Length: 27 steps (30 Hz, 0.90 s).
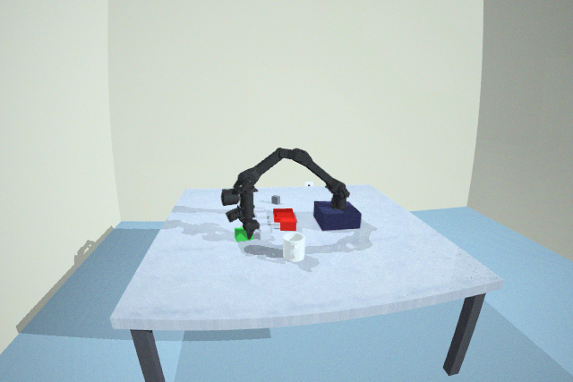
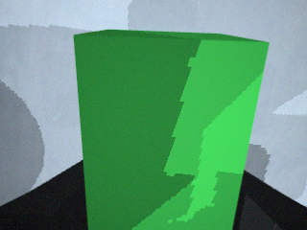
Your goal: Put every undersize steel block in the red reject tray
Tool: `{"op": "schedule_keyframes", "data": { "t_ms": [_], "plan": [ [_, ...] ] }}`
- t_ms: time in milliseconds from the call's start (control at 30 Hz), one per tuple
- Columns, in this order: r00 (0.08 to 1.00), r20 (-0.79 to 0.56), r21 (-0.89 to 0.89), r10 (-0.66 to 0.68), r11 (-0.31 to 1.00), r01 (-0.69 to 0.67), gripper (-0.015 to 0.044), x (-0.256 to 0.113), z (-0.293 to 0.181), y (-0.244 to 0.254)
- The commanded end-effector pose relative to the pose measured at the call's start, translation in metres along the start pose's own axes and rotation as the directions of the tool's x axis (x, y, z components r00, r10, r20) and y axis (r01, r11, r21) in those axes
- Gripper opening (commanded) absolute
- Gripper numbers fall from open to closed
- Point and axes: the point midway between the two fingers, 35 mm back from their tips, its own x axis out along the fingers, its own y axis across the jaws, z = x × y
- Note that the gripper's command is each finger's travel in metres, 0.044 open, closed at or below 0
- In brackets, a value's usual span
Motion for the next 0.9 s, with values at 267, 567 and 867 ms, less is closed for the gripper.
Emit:
{"op": "schedule_keyframes", "data": {
  "t_ms": [267, 567, 867],
  "plan": [
    [1.0, 0.005, 0.0, 0.0, 1.0, 0.0, 0.0, -0.0021, -0.0041, 0.0003],
    [1.0, 0.005, 0.0, 0.0, 1.0, 0.0, 0.0, -0.0017, -0.0068, 0.0003],
    [1.0, 0.004, 0.0, 0.001, 1.0, -0.001, 0.0, -0.0013, -0.0094, 0.0003]
  ]
}}
